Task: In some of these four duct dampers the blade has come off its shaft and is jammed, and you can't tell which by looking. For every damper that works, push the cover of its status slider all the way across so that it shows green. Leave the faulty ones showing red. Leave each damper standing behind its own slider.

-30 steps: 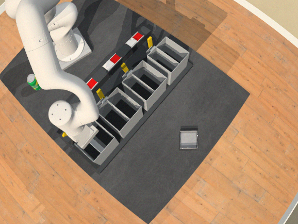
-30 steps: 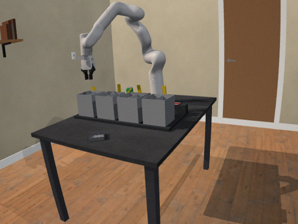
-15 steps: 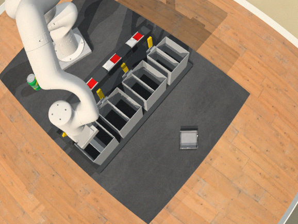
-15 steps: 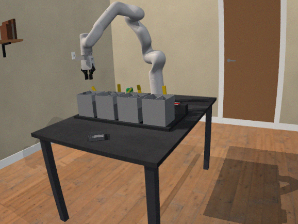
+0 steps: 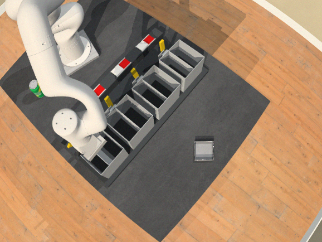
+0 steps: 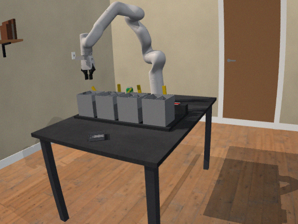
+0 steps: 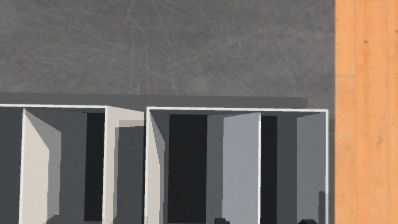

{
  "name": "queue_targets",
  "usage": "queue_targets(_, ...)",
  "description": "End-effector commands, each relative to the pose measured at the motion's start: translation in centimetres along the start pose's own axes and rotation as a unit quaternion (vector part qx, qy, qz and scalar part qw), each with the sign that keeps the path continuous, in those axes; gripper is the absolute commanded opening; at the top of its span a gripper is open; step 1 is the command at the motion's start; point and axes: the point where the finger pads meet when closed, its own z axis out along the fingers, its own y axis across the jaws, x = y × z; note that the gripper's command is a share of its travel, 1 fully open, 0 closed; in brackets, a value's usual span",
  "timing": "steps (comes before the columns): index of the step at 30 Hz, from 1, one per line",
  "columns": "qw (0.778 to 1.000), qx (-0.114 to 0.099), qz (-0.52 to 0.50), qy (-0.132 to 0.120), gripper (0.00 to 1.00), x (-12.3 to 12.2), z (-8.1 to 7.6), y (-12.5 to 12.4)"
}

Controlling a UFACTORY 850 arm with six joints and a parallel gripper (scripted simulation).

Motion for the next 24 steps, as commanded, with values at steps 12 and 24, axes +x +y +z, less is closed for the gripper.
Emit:
queue_targets(12, 1.0, -0.001, 0.0, 0.001, 0.39, 0.1, -0.1, 0.0)
queue_targets(24, 1.0, -0.002, 0.001, -0.005, 0.39, 0.9, 0.1, -7.9)
